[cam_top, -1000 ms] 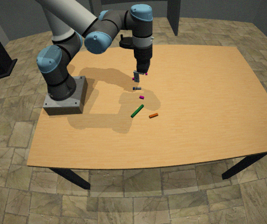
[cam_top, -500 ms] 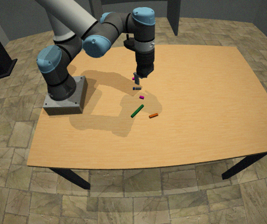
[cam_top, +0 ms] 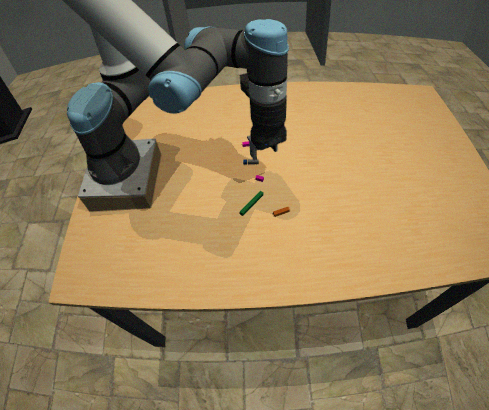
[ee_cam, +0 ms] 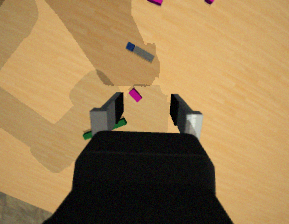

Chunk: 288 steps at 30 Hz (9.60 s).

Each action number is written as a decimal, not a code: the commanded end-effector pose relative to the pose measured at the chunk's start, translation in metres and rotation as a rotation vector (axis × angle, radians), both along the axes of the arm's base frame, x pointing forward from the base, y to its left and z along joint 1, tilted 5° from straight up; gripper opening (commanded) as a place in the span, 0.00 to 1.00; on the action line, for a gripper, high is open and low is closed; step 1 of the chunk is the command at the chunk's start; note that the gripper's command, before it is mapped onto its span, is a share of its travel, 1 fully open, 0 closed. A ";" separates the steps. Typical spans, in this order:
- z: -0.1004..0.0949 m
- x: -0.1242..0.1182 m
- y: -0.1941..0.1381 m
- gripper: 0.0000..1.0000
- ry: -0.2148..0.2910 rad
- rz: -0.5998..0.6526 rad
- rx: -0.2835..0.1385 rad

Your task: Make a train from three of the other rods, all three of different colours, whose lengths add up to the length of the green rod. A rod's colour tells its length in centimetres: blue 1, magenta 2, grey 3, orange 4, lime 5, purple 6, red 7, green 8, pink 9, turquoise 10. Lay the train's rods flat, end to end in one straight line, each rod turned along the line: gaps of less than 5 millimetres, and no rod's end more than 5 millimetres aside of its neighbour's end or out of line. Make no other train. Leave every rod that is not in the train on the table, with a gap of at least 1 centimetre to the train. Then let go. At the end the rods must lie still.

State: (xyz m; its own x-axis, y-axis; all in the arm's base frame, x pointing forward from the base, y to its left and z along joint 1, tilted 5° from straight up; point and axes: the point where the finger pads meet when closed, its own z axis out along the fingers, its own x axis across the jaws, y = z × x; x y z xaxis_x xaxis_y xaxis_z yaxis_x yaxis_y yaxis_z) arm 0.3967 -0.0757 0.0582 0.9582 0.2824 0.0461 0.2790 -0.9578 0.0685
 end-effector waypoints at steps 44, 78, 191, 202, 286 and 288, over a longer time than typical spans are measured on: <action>-0.004 0.018 -0.102 1.00 -0.076 -1.386 0.089; -0.005 0.015 -0.128 0.54 -0.092 -1.671 0.107; -0.057 0.020 -0.130 0.54 -0.092 -1.672 0.107; -0.057 0.020 -0.130 0.54 -0.092 -1.672 0.107; -0.074 0.021 -0.131 0.24 -0.092 -1.672 0.107; -0.074 0.021 -0.131 0.24 -0.092 -1.672 0.107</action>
